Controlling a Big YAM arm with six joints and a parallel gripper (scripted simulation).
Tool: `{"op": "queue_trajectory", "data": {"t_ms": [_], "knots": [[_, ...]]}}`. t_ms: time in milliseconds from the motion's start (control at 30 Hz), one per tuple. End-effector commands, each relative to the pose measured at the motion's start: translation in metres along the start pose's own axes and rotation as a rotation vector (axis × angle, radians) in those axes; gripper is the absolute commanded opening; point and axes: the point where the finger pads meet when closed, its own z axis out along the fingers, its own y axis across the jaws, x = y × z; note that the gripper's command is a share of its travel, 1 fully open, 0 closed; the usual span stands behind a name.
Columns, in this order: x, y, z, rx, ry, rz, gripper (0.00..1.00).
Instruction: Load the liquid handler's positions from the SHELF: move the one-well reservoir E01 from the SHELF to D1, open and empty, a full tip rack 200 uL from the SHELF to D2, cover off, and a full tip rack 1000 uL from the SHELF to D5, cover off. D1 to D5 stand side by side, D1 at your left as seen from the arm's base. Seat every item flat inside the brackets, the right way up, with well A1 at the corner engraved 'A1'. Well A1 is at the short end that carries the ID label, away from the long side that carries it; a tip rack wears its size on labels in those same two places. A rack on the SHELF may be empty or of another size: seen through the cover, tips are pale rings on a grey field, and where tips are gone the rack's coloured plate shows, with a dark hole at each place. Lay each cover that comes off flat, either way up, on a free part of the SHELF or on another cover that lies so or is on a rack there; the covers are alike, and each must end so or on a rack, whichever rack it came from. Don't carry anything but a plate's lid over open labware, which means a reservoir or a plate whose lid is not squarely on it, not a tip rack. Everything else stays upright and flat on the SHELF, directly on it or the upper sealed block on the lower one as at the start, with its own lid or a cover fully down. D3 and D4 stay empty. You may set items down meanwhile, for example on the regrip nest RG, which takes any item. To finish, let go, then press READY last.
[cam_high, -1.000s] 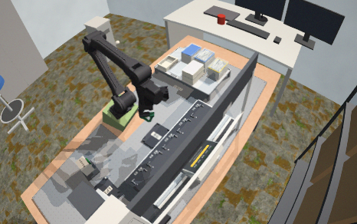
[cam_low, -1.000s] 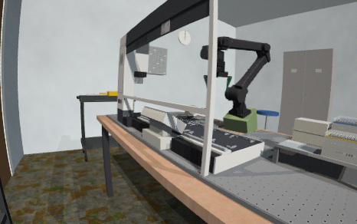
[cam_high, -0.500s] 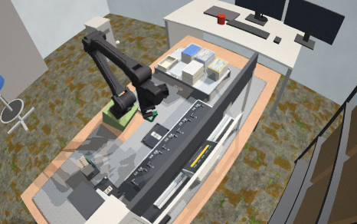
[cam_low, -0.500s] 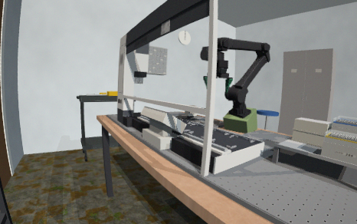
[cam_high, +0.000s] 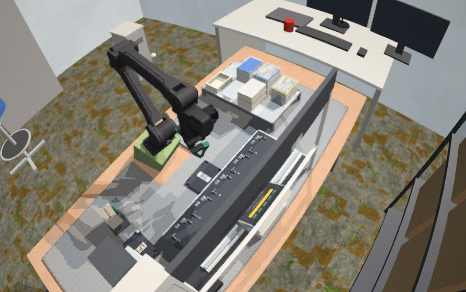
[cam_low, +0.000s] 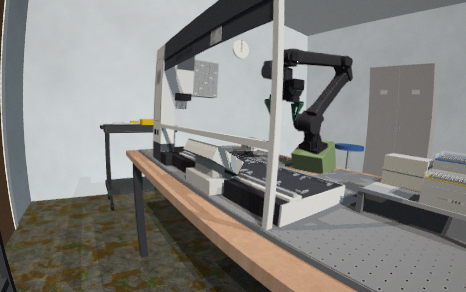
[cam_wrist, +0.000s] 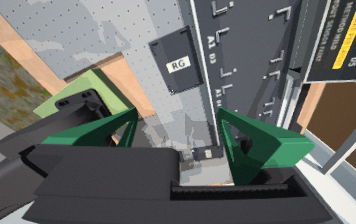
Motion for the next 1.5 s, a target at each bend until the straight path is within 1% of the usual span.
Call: {"op": "queue_trajectory", "data": {"t_ms": [0, 267, 500, 533, 633, 733, 800, 833, 900, 967, 1133, 1200, 1267, 1400, 1467], "knots": [[-0.004, -0.011, -0.014, 0.044, -0.007, -0.113, 1.0], [-0.004, -0.011, -0.014, 0.043, -0.003, -0.273, 1.0], [-0.004, -0.011, -0.014, 0.043, -0.003, -0.326, 1.0], [-0.012, -0.01, -0.016, 0.06, -0.012, -0.324, 1.0], [-0.03, -0.011, -0.025, 0.079, -0.027, -0.314, 1.0], [-0.046, -0.007, -0.024, 0.065, -0.032, -0.309, 1.0], [-0.054, 0.001, -0.018, 0.047, -0.029, -0.308, 1.0], [-0.06, 0.001, -0.021, 0.051, -0.034, -0.306, 1.0], [-0.06, 0.001, -0.021, 0.051, -0.034, -0.306, 1.0], [-0.072, 0.002, -0.024, 0.058, -0.045, -0.303, 1.0], [-0.098, 0.012, -0.023, 0.05, -0.053, -0.298, 1.0], [-0.106, 0.018, -0.02, 0.041, -0.05, -0.298, 1.0], [-0.118, 0.02, -0.023, 0.043, -0.058, -0.295, 1.0], [-0.138, 0.028, -0.023, 0.038, -0.061, -0.293, 1.0], [-0.138, 0.028, -0.023, 0.038, -0.061, -0.293, 1.0]]}}
